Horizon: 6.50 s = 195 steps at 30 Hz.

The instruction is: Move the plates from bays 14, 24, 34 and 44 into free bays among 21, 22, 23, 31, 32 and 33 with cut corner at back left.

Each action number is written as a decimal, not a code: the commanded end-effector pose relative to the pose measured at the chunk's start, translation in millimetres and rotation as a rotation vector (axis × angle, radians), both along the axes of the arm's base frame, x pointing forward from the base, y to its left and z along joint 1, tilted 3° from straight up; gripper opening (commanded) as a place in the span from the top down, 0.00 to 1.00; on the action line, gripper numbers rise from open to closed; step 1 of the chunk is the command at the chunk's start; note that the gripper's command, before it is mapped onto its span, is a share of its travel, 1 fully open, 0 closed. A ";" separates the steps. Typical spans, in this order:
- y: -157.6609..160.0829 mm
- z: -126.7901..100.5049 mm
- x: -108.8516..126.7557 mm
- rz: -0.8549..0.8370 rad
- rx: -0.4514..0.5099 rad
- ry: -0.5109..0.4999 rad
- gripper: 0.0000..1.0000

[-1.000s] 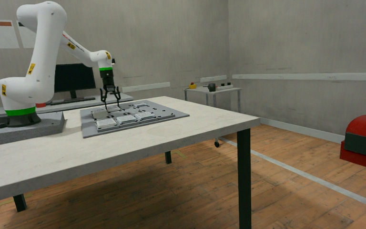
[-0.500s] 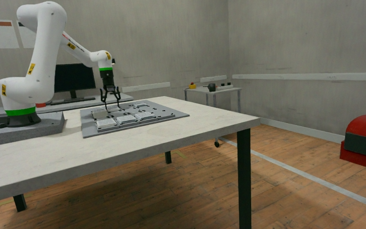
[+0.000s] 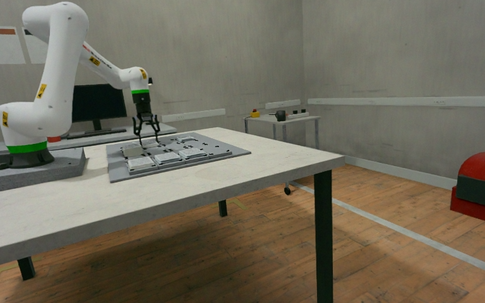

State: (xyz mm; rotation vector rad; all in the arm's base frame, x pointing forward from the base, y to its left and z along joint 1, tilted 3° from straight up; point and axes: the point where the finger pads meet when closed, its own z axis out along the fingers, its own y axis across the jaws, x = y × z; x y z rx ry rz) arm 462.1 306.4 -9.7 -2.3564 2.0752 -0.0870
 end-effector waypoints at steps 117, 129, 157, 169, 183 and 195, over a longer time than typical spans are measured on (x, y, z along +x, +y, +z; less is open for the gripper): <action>2.6 64.8 -2.3 0.000 0.001 -0.001 0.30; 2.7 67.3 -2.4 0.000 0.001 -0.001 0.30; -87.9 71.9 29.5 0.000 0.001 -0.002 0.30; -125.6 73.9 42.8 0.000 0.001 -0.002 0.30; -170.9 76.2 58.8 0.000 0.000 -0.002 0.30; -208.6 78.1 72.2 0.000 0.000 -0.002 0.30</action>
